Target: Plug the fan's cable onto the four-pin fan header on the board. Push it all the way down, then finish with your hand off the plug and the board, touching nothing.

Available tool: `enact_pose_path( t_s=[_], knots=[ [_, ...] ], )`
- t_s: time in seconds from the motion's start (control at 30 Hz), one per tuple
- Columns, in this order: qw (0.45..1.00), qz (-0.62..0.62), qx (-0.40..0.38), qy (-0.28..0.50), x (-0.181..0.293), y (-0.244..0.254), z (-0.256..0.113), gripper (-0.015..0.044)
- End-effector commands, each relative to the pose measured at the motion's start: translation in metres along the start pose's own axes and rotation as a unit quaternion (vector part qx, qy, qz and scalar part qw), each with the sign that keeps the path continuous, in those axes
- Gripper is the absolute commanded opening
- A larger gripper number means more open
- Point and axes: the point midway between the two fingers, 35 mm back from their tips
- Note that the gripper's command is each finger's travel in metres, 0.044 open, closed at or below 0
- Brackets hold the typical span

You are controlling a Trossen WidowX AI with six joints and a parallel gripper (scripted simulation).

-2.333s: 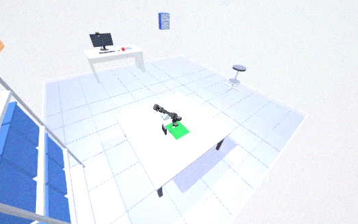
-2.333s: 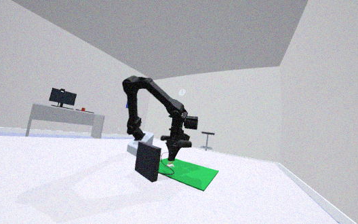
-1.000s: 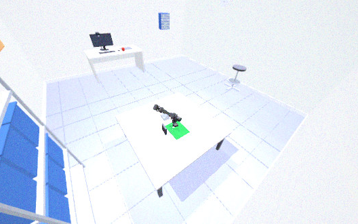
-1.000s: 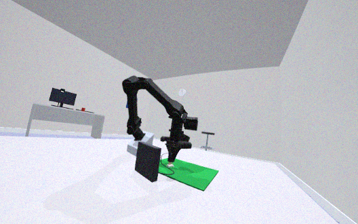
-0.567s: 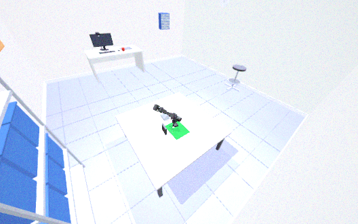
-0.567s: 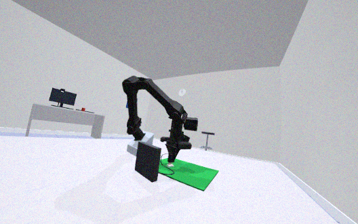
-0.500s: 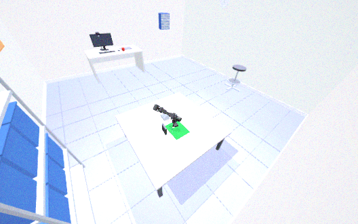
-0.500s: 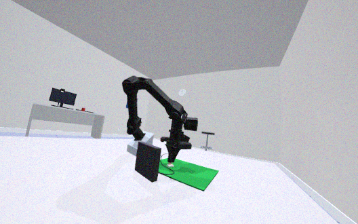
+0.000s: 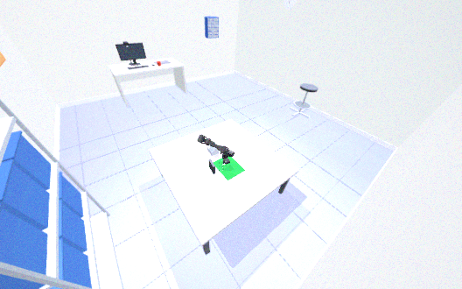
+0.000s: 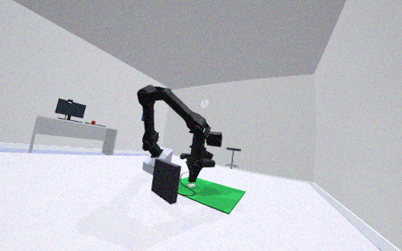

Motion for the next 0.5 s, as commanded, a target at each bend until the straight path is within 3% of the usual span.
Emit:
enact_pose_path(
  t_s=[0.0,0.47],
  knots=[
    [1.000,-0.002,0.001,0.003,0.0005,0.0000,0.0024,0.0000],
    [1.000,-0.002,0.001,0.003,0.0006,0.0000,0.0107,0.0000]
  ],
)
Point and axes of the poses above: the point midway between the two fingers, 35 mm back from their tips, its own z axis out along the fingers, its own y axis across the jaws, x = y × z, and after that the axes turned 2 degrees about -z, right-handed
